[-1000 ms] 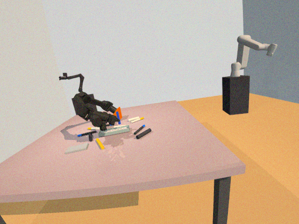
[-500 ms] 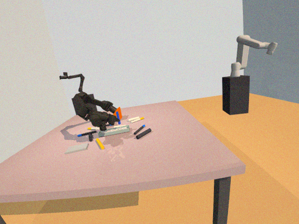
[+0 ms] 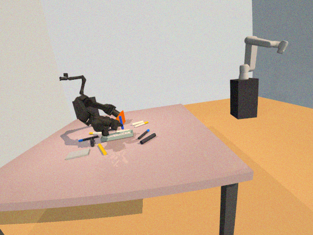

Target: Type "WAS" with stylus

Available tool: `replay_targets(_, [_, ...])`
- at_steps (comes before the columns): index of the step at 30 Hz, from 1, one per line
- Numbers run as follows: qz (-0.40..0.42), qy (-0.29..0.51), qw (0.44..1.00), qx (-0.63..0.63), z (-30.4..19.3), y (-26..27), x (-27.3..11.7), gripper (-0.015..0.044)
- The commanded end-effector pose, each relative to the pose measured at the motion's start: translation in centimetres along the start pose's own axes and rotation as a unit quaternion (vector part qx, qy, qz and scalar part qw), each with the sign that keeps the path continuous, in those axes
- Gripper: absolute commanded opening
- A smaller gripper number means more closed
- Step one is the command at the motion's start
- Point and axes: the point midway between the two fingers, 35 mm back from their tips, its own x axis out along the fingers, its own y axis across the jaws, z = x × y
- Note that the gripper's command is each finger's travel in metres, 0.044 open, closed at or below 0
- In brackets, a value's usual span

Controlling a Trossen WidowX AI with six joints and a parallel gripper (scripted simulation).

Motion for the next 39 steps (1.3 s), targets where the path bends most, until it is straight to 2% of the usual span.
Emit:
replay_targets(1, [-0.001, -0.001, 1.0, -0.003, 0.2, 0.0, 0.2, 0.0081])
replay_targets(39, [0.0, -0.002, 1.0, -0.003, 0.5, 0.0, 0.3, 0.0081])
